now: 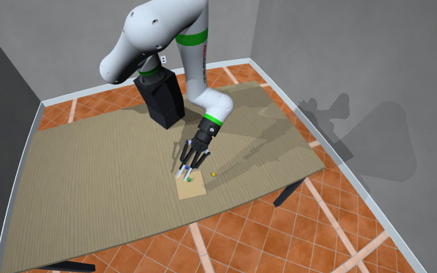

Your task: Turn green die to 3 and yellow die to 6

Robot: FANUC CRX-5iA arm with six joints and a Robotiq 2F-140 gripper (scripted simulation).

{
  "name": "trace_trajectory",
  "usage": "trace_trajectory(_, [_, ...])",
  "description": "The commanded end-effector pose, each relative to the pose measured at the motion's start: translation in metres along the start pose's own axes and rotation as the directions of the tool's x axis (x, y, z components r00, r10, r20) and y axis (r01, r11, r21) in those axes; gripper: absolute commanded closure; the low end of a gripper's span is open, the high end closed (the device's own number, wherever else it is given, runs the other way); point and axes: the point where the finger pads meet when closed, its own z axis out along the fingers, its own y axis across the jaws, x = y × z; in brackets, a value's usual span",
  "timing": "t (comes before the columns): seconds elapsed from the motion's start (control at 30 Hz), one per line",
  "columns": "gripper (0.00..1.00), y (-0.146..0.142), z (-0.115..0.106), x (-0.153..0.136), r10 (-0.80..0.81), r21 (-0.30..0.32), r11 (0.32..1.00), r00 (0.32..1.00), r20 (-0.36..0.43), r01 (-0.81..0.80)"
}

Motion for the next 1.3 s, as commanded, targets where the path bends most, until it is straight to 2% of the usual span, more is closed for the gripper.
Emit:
trace_trajectory(0.0, [0.81,-0.011,0.007,0.003,-0.039,0.050,0.998,0.991,-0.131,0.046])
trace_trajectory(0.07, [0.81,-0.011,0.007,0.003,-0.039,0.050,0.998,0.991,-0.132,0.046])
trace_trajectory(0.1, [0.81,-0.013,0.007,0.008,-0.054,0.041,0.997,0.976,-0.211,0.064])
trace_trajectory(0.13, [0.81,-0.013,0.006,0.011,-0.063,0.028,0.997,0.964,-0.258,0.073])
trace_trajectory(0.3, [0.81,-0.010,0.001,0.017,-0.084,-0.019,0.996,0.930,-0.358,0.083])
trace_trajectory(0.33, [0.81,-0.006,-0.003,0.020,-0.095,-0.048,0.995,0.912,-0.400,0.083])
trace_trajectory(0.47, [0.81,0.003,-0.013,0.023,-0.119,-0.117,0.991,0.874,-0.471,0.072])
trace_trajectory(0.53, [0.81,0.012,-0.022,0.024,-0.139,-0.173,0.983,0.847,-0.512,0.056])
trace_trajectory(0.6, [0.81,0.012,-0.022,0.024,-0.139,-0.173,0.983,0.847,-0.512,0.056])
trace_trajectory(0.67, [0.81,0.030,-0.039,0.021,-0.172,-0.268,0.963,0.811,-0.560,0.020])
trace_trajectory(0.77, [0.81,0.044,-0.052,0.017,-0.197,-0.339,0.941,0.790,-0.581,-0.014])
trace_trajectory(0.8, [0.81,0.044,-0.052,0.017,-0.198,-0.340,0.940,0.789,-0.581,-0.015])
trace_trajectory(0.87, [0.81,0.060,-0.068,0.008,-0.223,-0.417,0.907,0.774,-0.592,-0.057])
trace_trajectory(1.07, [0.81,0.089,-0.099,-0.015,-0.261,-0.546,0.826,0.767,-0.586,-0.137])
trace_trajectory(1.27, [0.81,0.098,-0.109,-0.023,-0.269,-0.582,0.797,0.770,-0.579,-0.160])
